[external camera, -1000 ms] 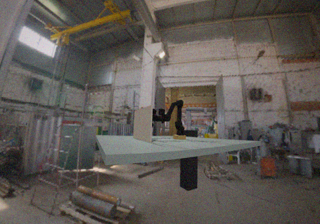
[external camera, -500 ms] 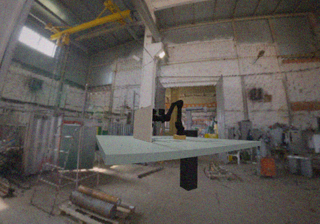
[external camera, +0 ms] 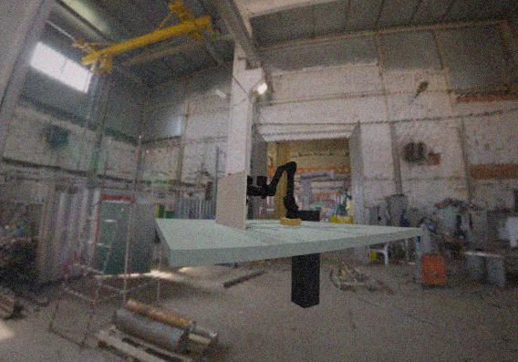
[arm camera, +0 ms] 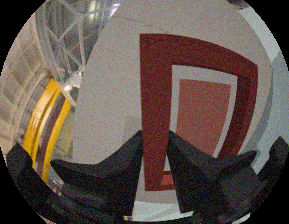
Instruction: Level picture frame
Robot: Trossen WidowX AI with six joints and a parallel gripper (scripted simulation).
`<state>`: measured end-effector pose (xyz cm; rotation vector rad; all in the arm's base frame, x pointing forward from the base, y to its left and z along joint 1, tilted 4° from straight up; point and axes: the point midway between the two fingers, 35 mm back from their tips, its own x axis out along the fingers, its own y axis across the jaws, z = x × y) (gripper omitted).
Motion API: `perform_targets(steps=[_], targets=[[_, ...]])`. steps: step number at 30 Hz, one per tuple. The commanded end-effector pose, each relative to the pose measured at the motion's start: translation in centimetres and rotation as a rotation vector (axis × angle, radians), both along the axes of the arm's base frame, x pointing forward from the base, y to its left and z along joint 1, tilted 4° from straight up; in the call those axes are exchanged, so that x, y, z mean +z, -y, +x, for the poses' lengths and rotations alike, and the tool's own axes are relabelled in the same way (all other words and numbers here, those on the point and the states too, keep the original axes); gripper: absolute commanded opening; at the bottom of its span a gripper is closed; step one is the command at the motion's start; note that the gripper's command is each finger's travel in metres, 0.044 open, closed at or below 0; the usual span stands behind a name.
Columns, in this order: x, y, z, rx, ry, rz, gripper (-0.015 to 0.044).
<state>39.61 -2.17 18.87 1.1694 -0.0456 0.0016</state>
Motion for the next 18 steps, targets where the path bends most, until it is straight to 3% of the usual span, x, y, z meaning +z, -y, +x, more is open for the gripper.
perform_targets(steps=[1, 18], targets=[[0.24, 0.02, 0.03, 0.002, 0.010, 0.000, 0.0000], [0.40, 0.13, 0.02, 0.002, 0.010, 0.000, 0.0000]])
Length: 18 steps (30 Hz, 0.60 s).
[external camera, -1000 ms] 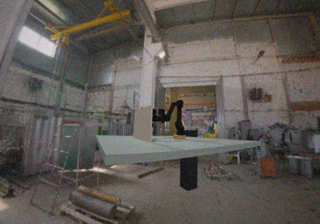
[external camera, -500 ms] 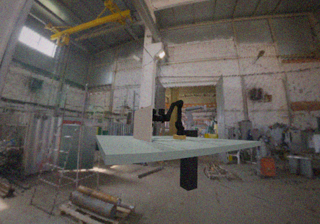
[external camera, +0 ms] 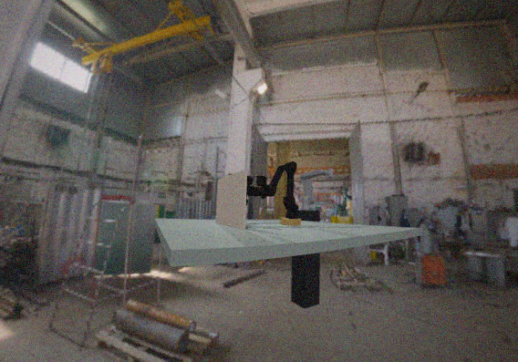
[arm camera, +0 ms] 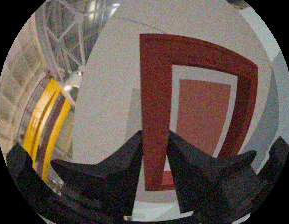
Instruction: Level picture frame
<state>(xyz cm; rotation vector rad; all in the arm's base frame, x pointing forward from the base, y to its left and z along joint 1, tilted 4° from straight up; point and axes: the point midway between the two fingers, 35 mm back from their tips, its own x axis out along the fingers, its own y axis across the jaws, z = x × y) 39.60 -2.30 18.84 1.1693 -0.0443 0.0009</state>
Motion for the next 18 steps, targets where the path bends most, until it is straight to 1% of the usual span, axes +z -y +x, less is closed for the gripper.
perform_targets(steps=[1, 18], targets=[[0.47, -0.01, 0.03, 0.002, 0.011, 0.000, 0.0000], [0.81, 0.38, 0.01, 0.002, 0.011, 0.000, 0.0000]])
